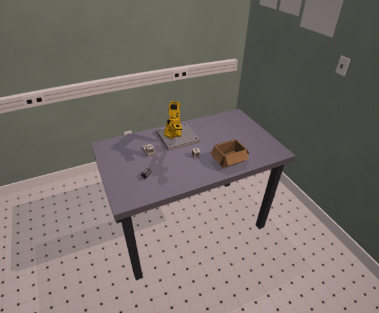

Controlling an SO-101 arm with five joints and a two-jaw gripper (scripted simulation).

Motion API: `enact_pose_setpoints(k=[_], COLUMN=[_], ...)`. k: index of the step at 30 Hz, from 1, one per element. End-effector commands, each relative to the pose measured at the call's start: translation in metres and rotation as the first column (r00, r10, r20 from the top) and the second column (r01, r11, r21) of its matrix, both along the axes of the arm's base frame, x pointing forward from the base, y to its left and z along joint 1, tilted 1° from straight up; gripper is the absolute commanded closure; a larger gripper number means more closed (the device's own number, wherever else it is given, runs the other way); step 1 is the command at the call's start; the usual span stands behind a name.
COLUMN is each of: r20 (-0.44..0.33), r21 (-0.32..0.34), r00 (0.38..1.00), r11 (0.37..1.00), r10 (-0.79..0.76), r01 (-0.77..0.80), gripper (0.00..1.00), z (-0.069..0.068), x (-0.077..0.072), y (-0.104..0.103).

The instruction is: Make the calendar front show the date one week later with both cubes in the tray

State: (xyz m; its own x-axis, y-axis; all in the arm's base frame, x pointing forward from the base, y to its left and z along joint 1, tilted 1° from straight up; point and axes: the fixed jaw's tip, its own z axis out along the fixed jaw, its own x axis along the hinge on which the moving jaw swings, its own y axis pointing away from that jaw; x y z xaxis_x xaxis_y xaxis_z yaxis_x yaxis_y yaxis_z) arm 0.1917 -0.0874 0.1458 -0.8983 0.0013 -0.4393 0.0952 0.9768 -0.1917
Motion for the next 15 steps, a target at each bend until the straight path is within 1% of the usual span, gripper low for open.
enact_pose_setpoints(k=[1, 5, 7, 11, 15], r20=[0.044, 0.064, 0.064, 0.073, 0.073], r21=[0.073, 0.146, 0.146, 0.215, 0.274], r00=[0.999, 0.998, 0.998, 0.997, 0.997], r11=[0.997, 0.989, 0.989, 0.977, 0.962], r10=[-0.006, -0.005, -0.005, -0.006, -0.006], r01=[0.003, -0.004, -0.004, -0.010, -0.014], gripper=[0.65, 0.65, 0.65, 0.65, 0.65], z=[0.001, 0.001, 0.001, 0.001, 0.001], x=[0.020, 0.031, 0.031, 0.037, 0.039], y=[0.026, 0.056, 0.056, 0.084, 0.110])
